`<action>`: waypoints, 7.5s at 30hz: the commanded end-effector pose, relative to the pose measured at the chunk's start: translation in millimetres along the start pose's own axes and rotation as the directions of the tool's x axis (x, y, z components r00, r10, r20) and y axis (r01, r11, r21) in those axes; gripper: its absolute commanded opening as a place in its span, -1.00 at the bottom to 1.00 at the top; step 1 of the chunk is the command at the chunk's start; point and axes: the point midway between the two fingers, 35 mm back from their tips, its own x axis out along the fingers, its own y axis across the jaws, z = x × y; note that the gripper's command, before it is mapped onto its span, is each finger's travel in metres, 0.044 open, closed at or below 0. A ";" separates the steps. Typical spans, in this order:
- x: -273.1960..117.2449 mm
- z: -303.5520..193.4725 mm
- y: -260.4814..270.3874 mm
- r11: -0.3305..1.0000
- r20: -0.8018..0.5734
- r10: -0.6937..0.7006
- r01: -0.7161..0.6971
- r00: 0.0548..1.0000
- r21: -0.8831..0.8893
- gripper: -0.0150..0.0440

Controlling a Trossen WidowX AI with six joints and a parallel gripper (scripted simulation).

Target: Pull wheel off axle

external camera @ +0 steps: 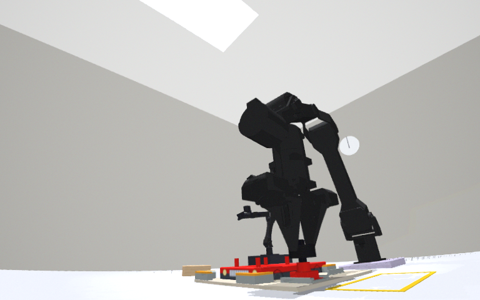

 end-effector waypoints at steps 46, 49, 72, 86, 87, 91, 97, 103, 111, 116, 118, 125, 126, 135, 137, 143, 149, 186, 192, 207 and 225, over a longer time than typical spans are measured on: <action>-22.1 0.1 2.1 1.000 0.001 0.011 -0.011 1.000 0.000 -0.49; -23.1 0.1 2.1 1.000 0.002 0.011 -0.011 1.000 0.000 -0.49; -30.6 0.1 1.6 1.000 0.002 0.010 -0.010 1.000 -0.001 -0.49; -38.3 0.0 1.4 1.000 0.002 0.010 -0.010 1.000 -0.001 -0.49; -41.8 -0.1 1.2 1.000 0.002 0.010 -0.010 1.000 -0.001 -0.49; -60.4 -0.4 -1.7 1.000 0.002 0.010 -0.010 1.000 -0.001 -0.49; -63.8 -1.2 -3.7 1.000 0.002 0.009 -0.009 1.000 -0.001 -0.49; -57.3 -26.4 -15.7 1.000 0.000 -0.004 0.004 1.000 -0.005 -0.49; -60.9 -67.3 -41.2 1.000 -0.003 0.001 -0.001 1.000 -0.003 -0.49; -62.7 -89.4 -58.9 1.000 -0.005 0.004 -0.004 1.000 -0.001 -0.49; -63.0 -92.3 -61.4 1.000 -0.005 0.005 -0.005 1.000 -0.001 -0.49; -54.0 -92.4 -61.2 1.000 -0.005 0.005 -0.005 1.000 -0.001 -0.49; -51.1 -92.4 -61.2 1.000 -0.005 0.005 -0.005 1.000 -0.001 -0.49; -26.1 -93.4 -59.3 1.000 -0.005 0.005 -0.005 1.000 -0.001 -0.49; -16.0 -93.8 -58.7 1.000 -0.005 0.005 -0.005 1.000 -0.001 -0.49; 14.4 -93.8 -58.6 1.000 -0.005 0.005 -0.005 1.000 -0.001 -0.49; 40.7 -92.7 -61.0 1.000 -0.004 0.005 -0.005 1.000 -0.001 -0.49; -33.2 -83.0 -84.0 1.000 -0.003 0.000 0.000 1.000 -0.004 0.88; -66.0 -57.7 -140.1 1.000 -0.002 -0.001 0.001 1.000 -0.002 1.00; -66.7 -56.9 -141.8 1.000 -0.002 -0.001 0.001 1.000 -0.001 1.00; -66.7 -56.9 -141.8 1.000 -0.002 -0.001 0.001 1.000 -0.001 1.00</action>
